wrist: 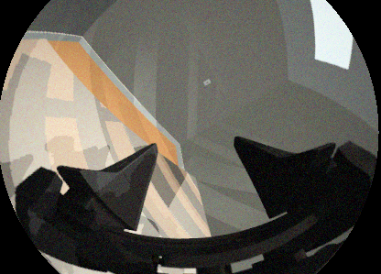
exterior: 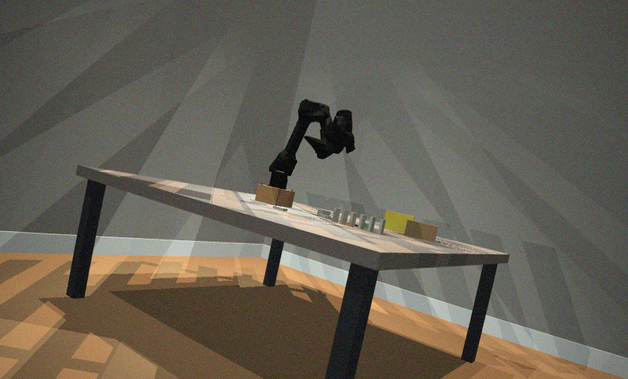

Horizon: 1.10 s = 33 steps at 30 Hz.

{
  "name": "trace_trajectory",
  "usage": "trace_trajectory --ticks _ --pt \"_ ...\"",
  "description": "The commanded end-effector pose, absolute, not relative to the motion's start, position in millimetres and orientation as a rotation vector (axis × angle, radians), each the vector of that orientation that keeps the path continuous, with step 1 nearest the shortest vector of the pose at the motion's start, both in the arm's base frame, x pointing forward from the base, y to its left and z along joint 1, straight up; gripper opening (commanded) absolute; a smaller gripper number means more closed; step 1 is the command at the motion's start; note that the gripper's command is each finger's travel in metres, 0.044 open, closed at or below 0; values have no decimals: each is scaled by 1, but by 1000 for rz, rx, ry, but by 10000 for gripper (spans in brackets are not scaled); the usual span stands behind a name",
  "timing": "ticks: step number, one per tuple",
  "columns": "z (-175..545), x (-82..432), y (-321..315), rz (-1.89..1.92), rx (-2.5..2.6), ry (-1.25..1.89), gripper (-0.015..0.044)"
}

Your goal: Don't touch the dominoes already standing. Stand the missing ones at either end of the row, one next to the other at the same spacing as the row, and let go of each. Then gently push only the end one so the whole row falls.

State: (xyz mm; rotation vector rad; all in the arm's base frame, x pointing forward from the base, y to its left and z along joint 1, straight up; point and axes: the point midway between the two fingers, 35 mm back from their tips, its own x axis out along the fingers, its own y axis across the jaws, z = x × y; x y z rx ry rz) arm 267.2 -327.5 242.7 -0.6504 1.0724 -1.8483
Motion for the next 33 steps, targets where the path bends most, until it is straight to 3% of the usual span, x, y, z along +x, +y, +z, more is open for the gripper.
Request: trace_trajectory --ticks 1,15,33 --pt "243 268 -328 -1844 -656 1066 374" --pt "190 351 -300 -1229 -603 759 6" --pt "87 335 -197 -789 54 964 0"
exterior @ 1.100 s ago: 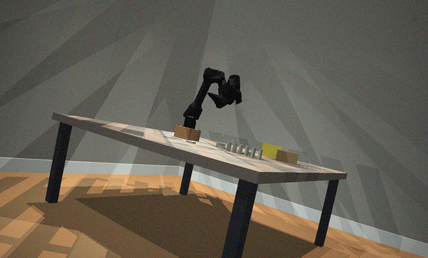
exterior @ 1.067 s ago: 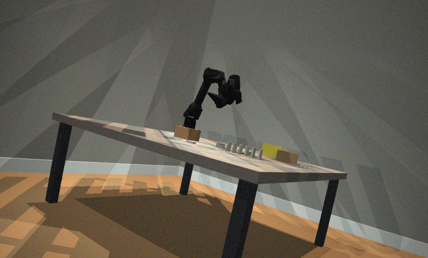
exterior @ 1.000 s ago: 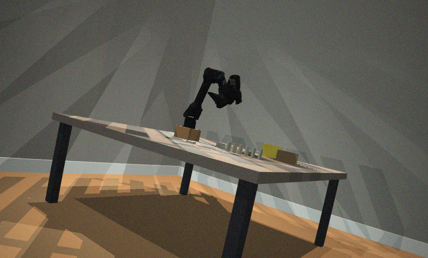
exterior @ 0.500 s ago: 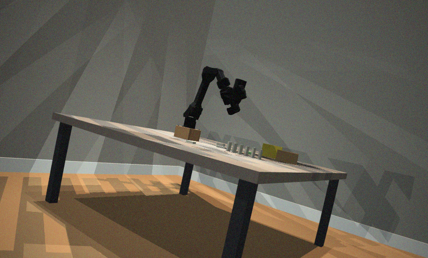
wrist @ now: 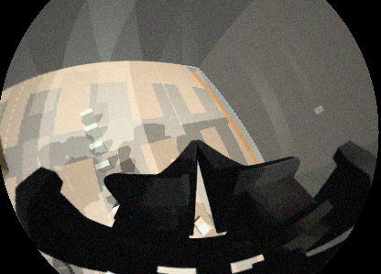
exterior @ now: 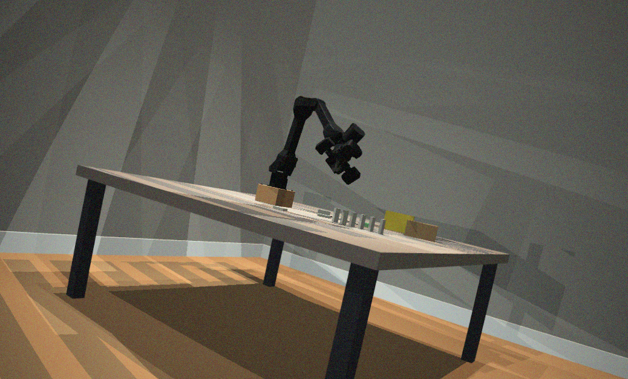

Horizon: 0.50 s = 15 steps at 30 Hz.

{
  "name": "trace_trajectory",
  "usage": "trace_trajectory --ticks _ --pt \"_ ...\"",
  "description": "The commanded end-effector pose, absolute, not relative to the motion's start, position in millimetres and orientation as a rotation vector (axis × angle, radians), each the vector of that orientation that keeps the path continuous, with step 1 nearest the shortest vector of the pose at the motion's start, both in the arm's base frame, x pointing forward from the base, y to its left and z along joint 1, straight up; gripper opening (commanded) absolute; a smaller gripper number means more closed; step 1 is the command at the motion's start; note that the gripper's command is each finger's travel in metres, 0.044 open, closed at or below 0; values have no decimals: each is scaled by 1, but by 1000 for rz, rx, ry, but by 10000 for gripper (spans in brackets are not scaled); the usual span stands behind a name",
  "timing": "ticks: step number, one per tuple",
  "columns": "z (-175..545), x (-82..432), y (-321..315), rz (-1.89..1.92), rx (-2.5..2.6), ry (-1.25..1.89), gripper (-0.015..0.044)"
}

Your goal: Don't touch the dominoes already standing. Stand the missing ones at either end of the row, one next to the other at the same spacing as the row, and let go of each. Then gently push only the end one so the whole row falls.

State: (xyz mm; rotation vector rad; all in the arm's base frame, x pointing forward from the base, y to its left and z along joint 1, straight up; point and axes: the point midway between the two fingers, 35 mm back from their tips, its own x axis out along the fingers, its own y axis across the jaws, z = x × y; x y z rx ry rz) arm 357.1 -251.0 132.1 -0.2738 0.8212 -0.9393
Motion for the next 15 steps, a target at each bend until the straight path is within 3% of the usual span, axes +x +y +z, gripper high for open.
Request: trace_trajectory --ticks 1,15 --pt "83 331 -191 -778 94 984 0" --pt "49 249 -86 -771 732 1352 0"
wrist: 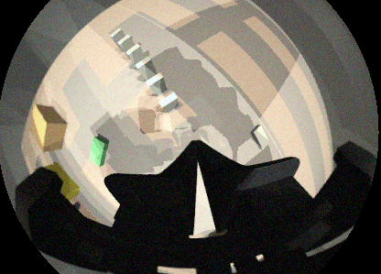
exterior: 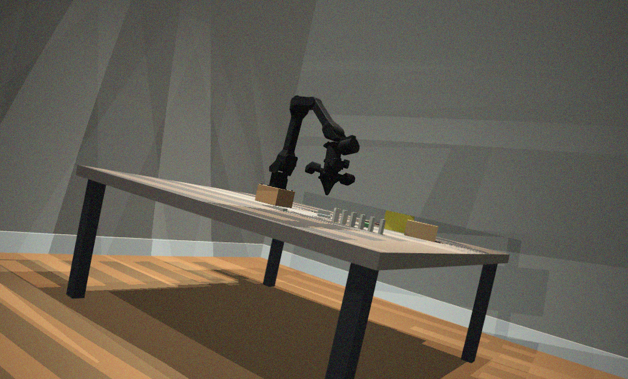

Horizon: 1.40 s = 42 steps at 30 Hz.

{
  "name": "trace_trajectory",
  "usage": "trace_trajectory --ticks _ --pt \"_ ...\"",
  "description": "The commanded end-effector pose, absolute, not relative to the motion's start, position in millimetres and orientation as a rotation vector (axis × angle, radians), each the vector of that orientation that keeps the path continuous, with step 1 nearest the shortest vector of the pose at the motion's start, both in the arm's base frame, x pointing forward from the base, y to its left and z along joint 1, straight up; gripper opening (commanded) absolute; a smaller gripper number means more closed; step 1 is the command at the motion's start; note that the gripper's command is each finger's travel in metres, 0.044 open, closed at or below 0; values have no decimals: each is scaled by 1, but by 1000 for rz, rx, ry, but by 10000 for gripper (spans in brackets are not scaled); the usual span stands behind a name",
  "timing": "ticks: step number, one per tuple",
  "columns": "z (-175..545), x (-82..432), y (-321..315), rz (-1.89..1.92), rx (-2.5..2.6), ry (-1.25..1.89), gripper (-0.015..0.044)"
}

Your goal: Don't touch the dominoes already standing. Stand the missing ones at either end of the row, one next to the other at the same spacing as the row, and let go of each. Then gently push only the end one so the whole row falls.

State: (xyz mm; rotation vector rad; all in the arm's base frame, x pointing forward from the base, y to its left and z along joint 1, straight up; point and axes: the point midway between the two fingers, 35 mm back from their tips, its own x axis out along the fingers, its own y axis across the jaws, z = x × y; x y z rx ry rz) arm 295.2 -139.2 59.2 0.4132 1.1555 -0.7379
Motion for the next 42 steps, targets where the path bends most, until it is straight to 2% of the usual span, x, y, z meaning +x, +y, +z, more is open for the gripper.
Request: trace_trajectory --ticks 1,42 --pt "49 243 -79 -782 773 1378 0" --pt "49 239 -76 -789 798 1394 0"
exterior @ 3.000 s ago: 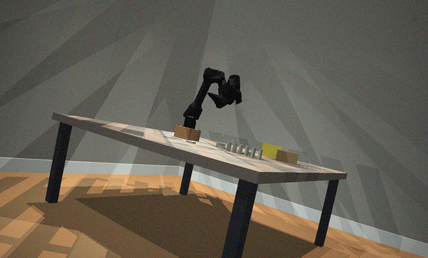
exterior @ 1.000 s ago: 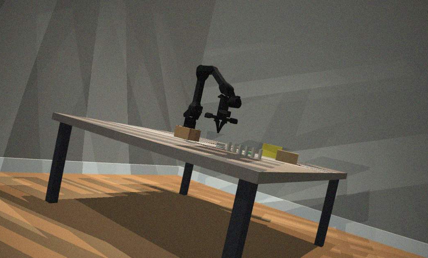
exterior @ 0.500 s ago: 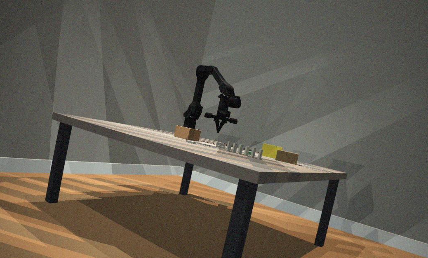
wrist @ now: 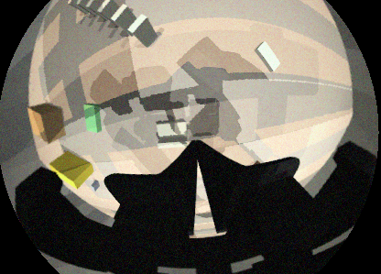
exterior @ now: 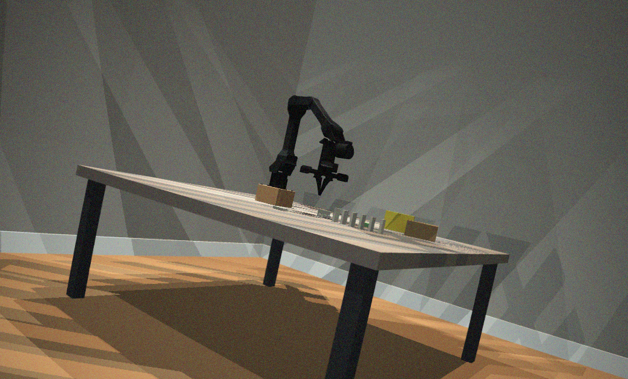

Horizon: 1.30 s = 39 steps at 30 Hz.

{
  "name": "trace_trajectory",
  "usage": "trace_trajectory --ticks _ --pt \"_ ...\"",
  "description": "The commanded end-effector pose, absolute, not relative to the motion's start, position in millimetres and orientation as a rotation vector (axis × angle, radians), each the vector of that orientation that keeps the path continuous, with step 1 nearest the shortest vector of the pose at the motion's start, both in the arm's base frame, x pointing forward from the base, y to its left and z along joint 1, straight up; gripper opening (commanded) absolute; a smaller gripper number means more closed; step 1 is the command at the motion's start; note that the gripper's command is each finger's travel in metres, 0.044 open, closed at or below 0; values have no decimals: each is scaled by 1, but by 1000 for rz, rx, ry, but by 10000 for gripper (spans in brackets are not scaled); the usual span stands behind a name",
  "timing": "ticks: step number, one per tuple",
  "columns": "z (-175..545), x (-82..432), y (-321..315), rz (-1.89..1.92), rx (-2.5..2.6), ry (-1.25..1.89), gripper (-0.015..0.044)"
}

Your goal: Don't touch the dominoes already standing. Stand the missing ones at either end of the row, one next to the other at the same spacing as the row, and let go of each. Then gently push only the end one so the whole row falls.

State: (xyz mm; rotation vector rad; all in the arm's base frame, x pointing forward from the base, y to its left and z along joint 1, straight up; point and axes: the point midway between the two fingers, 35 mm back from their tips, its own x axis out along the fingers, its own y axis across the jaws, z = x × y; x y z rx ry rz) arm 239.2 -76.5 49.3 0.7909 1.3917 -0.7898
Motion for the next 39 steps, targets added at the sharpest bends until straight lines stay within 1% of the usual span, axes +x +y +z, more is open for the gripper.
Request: trace_trajectory --ticks 1,12,17,19,25,39 --pt "49 239 -76 -789 798 1394 0" --pt "46 239 -76 -789 798 1394 0" --pt "-22 238 -74 -789 798 1395 0" --pt "-32 236 -73 -789 798 1396 0" --pt "-32 237 -73 -789 798 1395 0" --pt "-30 257 -63 -788 799 1394 0"
